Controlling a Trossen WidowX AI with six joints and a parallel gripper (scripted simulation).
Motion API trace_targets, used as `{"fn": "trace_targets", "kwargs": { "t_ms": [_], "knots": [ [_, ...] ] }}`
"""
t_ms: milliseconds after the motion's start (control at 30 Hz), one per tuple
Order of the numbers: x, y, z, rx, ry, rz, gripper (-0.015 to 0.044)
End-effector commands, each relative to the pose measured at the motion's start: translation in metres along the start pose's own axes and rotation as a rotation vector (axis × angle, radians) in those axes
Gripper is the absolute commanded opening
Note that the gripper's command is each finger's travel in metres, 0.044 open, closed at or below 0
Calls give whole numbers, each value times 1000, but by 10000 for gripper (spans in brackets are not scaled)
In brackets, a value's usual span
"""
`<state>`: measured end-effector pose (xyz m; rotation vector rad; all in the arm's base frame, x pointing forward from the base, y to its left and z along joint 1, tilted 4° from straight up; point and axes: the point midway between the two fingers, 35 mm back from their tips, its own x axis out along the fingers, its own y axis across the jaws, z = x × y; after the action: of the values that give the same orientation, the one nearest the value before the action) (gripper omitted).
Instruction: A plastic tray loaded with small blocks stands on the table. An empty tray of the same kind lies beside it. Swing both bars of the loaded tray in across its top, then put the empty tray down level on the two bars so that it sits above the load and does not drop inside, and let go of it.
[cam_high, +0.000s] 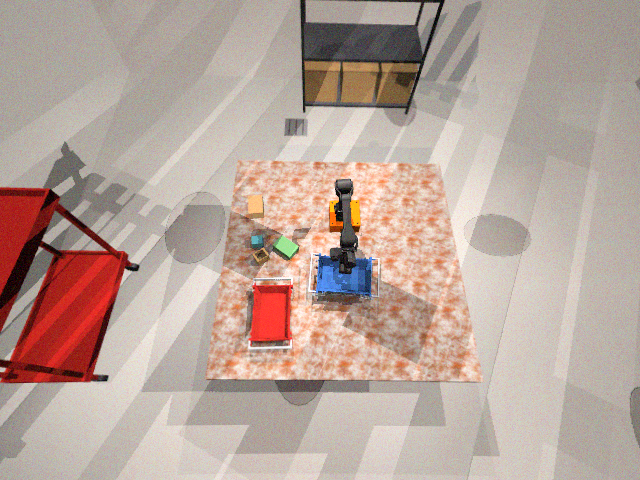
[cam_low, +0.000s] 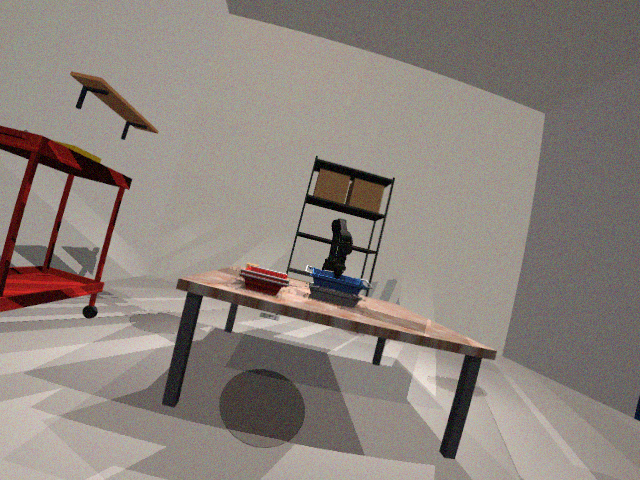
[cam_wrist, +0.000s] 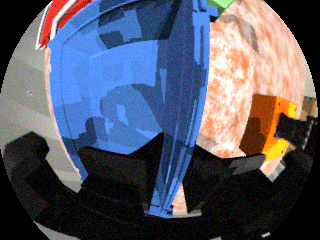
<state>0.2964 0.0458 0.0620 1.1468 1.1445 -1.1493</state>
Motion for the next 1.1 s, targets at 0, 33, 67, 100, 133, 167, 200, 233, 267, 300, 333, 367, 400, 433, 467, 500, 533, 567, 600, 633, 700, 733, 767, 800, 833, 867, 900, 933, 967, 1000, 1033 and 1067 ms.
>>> {"fn": "trace_targets", "kwargs": {
  "t_ms": [0, 33, 67, 100, 133, 167, 200, 233, 267, 300, 333, 367, 400, 433, 467, 500, 533, 567, 600, 633, 700, 733, 767, 800, 833, 867, 900, 933, 967, 1000, 1033, 1067],
  "knots": [
    [5, -6, 0, -4, 1, -29, 0],
    [5, -6, 0, -4, 1, -29, 0],
    [5, -6, 0, -4, 1, -29, 0],
    [5, -6, 0, -4, 1, -29, 0],
    [5, -6, 0, -4, 1, -29, 0],
    [5, -6, 0, -4, 1, -29, 0],
    [5, -6, 0, -4, 1, -29, 0],
    [5, -6, 0, -4, 1, -29, 0],
    [5, -6, 0, -4, 1, -29, 0],
    [5, -6, 0, -4, 1, -29, 0],
    [5, -6, 0, -4, 1, -29, 0],
    [5, -6, 0, -4, 1, -29, 0],
    [5, -6, 0, -4, 1, -29, 0],
    [5, -6, 0, -4, 1, -29, 0],
    [5, -6, 0, -4, 1, -29, 0],
    [5, -6, 0, -4, 1, -29, 0],
    [5, -6, 0, -4, 1, -29, 0],
    [5, -6, 0, -4, 1, -29, 0],
    [5, -6, 0, -4, 1, -29, 0],
    [5, -6, 0, -4, 1, -29, 0],
    [5, -6, 0, -4, 1, -29, 0],
    [5, -6, 0, -4, 1, -29, 0],
    [5, -6, 0, -4, 1, -29, 0],
    [5, -6, 0, -4, 1, -29, 0],
    [1, 0, 0, 0, 0, -1, 0],
    [2, -1, 0, 0, 0, -3, 0],
    [3, -1, 0, -1, 0, -6, 0],
    [4, -2, 0, -1, 0, -8, 0],
    [6, -3, 0, -1, 0, -12, 0],
    [8, -4, 0, -2, 0, -16, 0],
    [11, -5, 0, -3, 0, -21, 0],
    [13, -6, 0, -3, 1, -25, 0]
  ]
}}
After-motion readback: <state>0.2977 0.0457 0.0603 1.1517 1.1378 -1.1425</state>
